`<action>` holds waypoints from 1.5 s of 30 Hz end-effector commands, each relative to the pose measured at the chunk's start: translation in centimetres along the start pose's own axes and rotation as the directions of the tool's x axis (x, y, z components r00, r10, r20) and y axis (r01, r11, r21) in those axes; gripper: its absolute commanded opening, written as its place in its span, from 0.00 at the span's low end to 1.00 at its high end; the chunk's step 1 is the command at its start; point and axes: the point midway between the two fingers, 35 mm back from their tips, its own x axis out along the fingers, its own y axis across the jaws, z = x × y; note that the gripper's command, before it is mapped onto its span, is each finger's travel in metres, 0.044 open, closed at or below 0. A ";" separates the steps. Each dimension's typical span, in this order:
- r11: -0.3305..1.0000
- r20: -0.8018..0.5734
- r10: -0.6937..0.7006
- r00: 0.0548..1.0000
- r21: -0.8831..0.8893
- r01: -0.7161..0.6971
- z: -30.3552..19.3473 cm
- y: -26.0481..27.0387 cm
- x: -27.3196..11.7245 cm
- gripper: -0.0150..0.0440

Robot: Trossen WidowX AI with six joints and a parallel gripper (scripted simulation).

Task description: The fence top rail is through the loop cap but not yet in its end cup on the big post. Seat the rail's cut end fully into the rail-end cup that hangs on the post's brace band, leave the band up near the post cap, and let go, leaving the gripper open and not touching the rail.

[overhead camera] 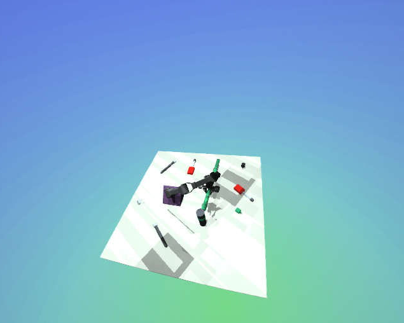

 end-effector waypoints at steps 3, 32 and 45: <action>1.000 -0.008 -0.009 1.000 -0.002 0.009 -0.1 -0.1 -0.4 0.25; 1.000 -0.007 0.005 1.000 -0.002 -0.005 -0.1 0.0 -0.1 0.25; 1.000 -0.007 0.005 1.000 -0.002 -0.005 -0.9 -0.1 0.1 0.25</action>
